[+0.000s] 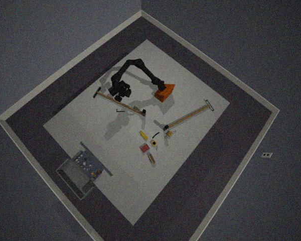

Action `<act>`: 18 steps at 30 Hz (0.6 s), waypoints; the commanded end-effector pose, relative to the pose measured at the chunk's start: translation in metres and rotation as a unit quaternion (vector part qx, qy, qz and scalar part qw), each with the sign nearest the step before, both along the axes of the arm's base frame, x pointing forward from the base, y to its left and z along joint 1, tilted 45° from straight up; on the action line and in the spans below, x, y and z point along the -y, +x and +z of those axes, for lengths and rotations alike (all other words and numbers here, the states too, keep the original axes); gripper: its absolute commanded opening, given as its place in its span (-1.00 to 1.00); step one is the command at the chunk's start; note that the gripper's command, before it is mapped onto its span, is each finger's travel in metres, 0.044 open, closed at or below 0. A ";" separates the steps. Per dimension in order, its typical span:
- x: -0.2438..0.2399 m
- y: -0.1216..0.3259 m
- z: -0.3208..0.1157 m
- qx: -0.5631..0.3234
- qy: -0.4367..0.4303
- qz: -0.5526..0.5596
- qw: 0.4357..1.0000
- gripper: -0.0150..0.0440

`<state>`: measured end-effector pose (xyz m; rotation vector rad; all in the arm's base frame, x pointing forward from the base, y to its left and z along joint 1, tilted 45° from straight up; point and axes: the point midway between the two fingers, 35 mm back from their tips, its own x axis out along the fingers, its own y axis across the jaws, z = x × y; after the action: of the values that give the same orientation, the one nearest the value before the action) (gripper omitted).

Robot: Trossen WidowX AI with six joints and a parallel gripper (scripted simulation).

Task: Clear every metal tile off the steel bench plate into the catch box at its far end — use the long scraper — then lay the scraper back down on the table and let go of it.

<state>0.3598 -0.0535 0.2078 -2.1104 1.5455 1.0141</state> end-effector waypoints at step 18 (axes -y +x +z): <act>0.037 0.007 -0.037 -0.009 -0.003 0.002 1.000 -0.49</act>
<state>0.3668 -0.0861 0.1762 -2.1133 1.5596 1.0253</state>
